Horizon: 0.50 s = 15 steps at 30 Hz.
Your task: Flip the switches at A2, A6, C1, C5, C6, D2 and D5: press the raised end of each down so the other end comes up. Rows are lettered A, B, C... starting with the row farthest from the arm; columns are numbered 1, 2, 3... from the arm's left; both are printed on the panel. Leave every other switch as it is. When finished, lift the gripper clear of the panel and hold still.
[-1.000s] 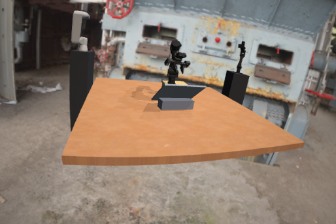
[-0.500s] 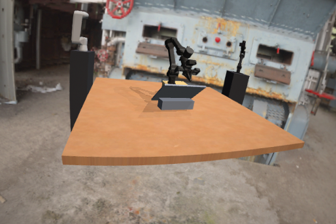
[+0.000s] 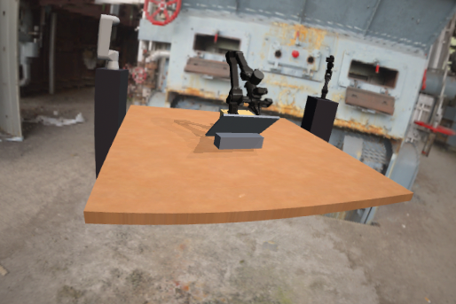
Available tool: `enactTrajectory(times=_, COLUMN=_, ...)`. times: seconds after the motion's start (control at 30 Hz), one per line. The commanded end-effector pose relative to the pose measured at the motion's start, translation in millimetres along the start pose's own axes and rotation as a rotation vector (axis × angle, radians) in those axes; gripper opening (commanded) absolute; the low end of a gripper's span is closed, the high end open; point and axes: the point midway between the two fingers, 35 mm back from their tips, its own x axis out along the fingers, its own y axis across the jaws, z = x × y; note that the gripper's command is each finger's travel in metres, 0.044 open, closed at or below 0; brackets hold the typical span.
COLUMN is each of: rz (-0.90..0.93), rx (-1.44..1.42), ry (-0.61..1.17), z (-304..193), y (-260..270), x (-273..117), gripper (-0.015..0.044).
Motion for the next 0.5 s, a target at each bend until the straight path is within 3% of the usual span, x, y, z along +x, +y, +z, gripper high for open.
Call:
enactTrajectory(times=0.0, rz=-0.002, rx=0.003, ry=0.002, z=-0.6, y=-0.4, x=5.0, gripper=0.0000)
enactTrajectory(times=0.47, rz=-0.002, rx=0.003, ry=0.001, z=-0.8, y=-0.4, x=12.5, gripper=0.0000)
